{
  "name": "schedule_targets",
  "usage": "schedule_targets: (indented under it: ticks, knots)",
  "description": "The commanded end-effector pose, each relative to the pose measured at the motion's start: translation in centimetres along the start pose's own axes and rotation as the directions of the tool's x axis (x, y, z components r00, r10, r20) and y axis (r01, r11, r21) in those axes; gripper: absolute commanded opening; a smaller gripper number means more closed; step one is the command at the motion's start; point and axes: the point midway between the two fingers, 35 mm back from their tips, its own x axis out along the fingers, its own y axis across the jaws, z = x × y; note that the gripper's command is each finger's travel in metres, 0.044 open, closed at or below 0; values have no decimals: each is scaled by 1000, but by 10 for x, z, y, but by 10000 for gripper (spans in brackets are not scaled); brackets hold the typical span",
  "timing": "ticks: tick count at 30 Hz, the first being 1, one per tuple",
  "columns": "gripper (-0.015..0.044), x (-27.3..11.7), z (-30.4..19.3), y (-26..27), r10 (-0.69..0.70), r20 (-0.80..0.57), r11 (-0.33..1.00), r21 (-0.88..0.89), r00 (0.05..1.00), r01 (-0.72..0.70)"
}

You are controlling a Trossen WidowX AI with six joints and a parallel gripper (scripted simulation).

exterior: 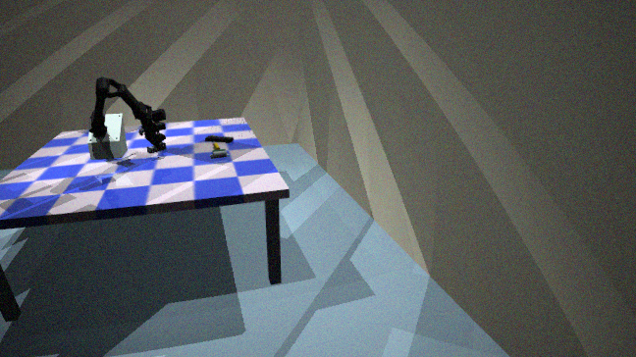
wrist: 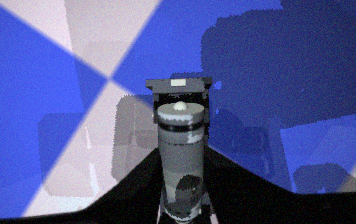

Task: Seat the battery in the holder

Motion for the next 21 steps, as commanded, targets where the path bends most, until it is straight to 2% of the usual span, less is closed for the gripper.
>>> schedule_targets:
  ticks: [1, 21]
  knots:
    - [87, 4, -4, 4, 14, -45, 1000, 1, 999, -14]
    - [87, 7, -3, 3, 27, -165, 1000, 18, 986, -24]
